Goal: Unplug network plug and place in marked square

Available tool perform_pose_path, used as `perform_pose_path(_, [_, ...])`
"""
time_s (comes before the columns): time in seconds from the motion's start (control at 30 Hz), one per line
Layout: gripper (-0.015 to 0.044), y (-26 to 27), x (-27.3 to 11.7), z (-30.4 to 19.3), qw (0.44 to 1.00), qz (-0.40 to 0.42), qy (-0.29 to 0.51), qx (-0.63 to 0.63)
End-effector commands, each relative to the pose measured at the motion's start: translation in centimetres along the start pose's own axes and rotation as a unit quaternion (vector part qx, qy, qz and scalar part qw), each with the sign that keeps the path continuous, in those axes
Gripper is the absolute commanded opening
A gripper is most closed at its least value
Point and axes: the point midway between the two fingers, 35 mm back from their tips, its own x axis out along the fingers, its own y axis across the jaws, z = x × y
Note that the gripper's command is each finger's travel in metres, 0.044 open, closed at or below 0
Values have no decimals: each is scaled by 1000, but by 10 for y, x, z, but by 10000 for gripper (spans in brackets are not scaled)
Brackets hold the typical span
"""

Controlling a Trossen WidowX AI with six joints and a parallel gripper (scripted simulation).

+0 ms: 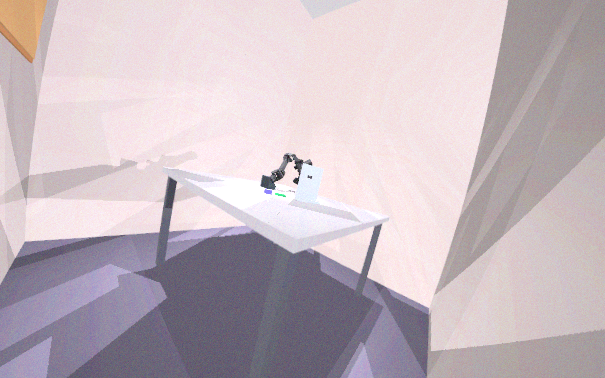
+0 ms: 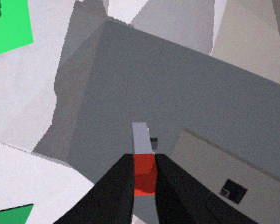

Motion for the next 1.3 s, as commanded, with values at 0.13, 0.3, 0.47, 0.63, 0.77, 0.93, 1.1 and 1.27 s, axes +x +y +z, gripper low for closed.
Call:
perform_pose_path(0.13, [0, 12, 3, 14, 995, 51, -71, -42])
perform_pose_path(0.3, [0, 20, 3, 23, 987, 79, -121, -64])
perform_pose_path(0.47, [0, 26, 1, 32, 976, 101, -172, -84])
perform_pose_path(0.63, [0, 31, -2, 41, 962, 116, -225, -101])
perform_pose_path(0.77, [0, 34, -6, 48, 949, 123, -269, -112])
perform_pose_path(0.93, [0, 35, -9, 52, 940, 126, -296, -118])
perform_pose_path(1.1, [0, 38, -7, 52, 940, 126, -295, -118])
perform_pose_path(1.27, [0, 43, -2, 54, 940, 127, -295, -119])
